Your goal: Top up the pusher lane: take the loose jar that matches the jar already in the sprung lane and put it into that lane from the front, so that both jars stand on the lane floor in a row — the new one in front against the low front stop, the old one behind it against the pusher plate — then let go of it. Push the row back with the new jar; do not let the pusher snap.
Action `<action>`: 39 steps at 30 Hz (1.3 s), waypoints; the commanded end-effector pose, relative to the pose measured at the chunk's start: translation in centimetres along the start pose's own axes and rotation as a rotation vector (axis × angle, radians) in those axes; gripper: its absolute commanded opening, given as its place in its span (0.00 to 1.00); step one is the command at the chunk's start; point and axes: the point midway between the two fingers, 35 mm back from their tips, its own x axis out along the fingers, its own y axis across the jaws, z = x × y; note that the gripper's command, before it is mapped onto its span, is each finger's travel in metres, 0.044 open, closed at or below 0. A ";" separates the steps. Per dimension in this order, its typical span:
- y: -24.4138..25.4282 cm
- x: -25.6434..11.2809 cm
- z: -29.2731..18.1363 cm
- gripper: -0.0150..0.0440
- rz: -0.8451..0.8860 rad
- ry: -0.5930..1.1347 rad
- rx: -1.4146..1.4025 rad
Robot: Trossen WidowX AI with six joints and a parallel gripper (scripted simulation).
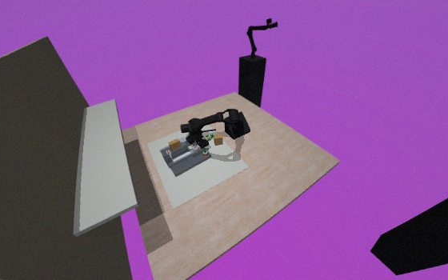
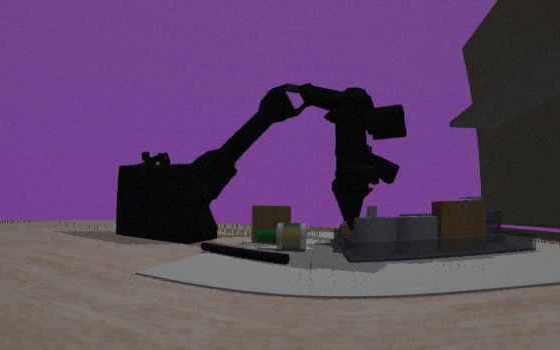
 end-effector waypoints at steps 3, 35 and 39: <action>0.0 0.0 0.0 0.39 0.001 -0.001 -0.006; -0.2 -2.2 -2.3 0.72 -0.001 0.000 -0.004; -0.3 -2.2 -3.7 0.72 -0.002 0.001 -0.004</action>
